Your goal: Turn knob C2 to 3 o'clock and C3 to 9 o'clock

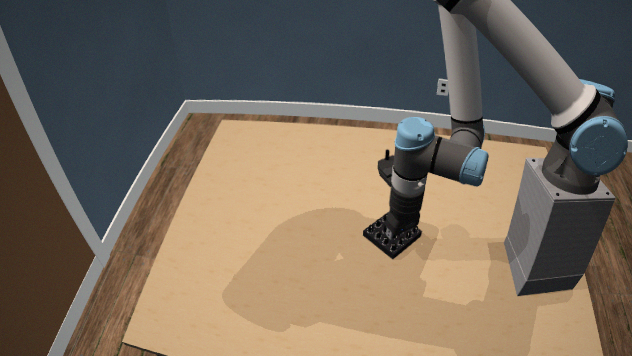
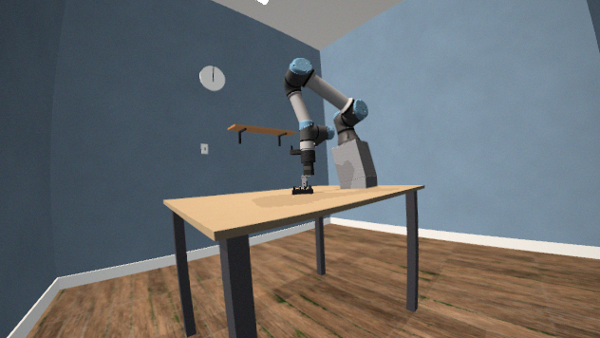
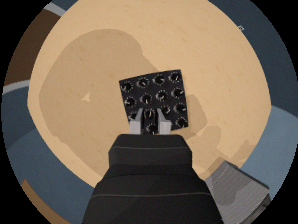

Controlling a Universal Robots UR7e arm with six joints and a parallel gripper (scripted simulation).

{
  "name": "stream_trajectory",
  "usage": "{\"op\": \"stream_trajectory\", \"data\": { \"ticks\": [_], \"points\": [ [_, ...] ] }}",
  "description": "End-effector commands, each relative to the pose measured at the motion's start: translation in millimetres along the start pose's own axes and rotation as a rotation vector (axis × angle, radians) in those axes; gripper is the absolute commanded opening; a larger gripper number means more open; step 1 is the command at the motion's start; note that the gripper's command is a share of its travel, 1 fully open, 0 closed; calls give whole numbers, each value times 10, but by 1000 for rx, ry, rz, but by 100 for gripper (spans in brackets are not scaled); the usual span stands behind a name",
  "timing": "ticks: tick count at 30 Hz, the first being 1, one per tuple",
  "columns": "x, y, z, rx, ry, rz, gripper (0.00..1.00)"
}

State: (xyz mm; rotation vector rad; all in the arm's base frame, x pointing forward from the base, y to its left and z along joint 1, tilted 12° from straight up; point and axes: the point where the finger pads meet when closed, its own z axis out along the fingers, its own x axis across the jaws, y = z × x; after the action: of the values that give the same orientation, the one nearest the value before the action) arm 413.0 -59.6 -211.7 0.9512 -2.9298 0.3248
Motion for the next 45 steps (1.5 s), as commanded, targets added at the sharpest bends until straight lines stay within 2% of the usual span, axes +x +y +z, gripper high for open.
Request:
{"op": "stream_trajectory", "data": {
  "ticks": [1, 28, 29, 45],
  "points": [
    [-3, -3, -4, 1, -1, 0, 46],
    [-3, -3, -4, 1, -1, 0, 46],
    [-3, -3, -4, 1, -1, 0, 30],
    [-3, -3, -4, 1, -1, 0, 30]
  ]
}}
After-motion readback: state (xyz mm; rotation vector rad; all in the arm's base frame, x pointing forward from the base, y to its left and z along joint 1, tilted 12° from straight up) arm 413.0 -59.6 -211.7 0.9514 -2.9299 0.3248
